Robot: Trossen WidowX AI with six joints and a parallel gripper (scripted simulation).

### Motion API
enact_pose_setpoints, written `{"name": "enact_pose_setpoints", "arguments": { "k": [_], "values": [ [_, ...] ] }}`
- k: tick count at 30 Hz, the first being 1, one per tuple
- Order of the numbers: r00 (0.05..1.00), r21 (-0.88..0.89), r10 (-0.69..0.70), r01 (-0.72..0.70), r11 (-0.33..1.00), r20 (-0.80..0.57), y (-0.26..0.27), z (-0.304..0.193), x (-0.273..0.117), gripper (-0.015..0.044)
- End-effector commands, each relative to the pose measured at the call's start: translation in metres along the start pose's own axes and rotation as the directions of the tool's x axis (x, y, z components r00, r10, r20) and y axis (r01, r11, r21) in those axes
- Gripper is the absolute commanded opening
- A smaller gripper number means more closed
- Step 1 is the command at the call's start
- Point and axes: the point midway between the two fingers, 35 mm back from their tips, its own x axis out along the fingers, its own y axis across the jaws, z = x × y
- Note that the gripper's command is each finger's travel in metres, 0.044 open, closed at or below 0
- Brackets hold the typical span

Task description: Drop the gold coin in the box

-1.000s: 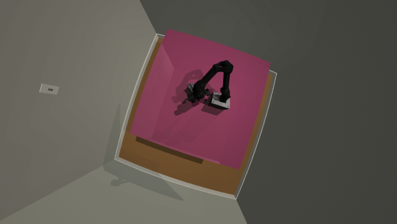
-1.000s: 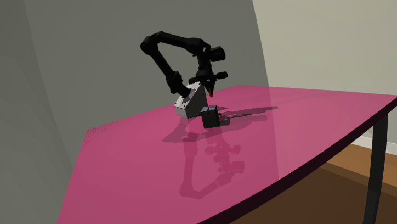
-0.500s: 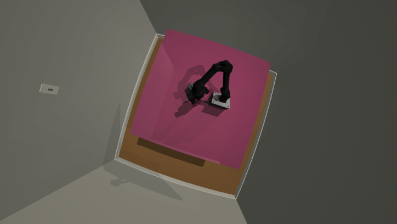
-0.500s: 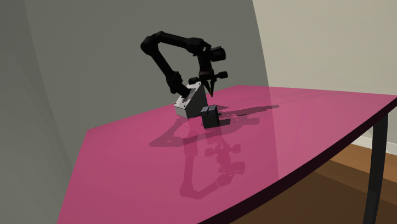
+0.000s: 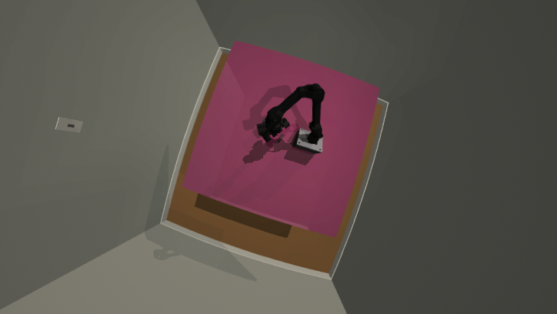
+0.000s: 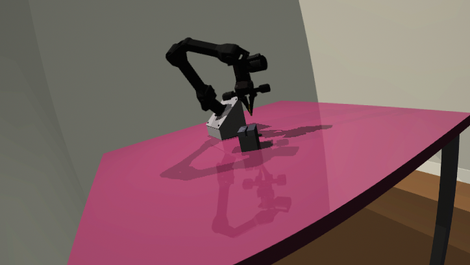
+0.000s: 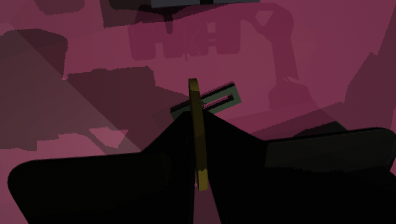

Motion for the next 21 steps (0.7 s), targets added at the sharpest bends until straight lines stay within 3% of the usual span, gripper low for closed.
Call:
{"name": "enact_pose_setpoints", "arguments": {
  "k": [1,21],
  "values": [
    [1.000,-0.007,-0.005,0.005,1.000,0.001,0.000,0.007,0.001,0.0000],
    [1.000,0.001,-0.005,0.005,1.000,0.004,-0.003,0.054,0.001,0.0000]
  ]
}}
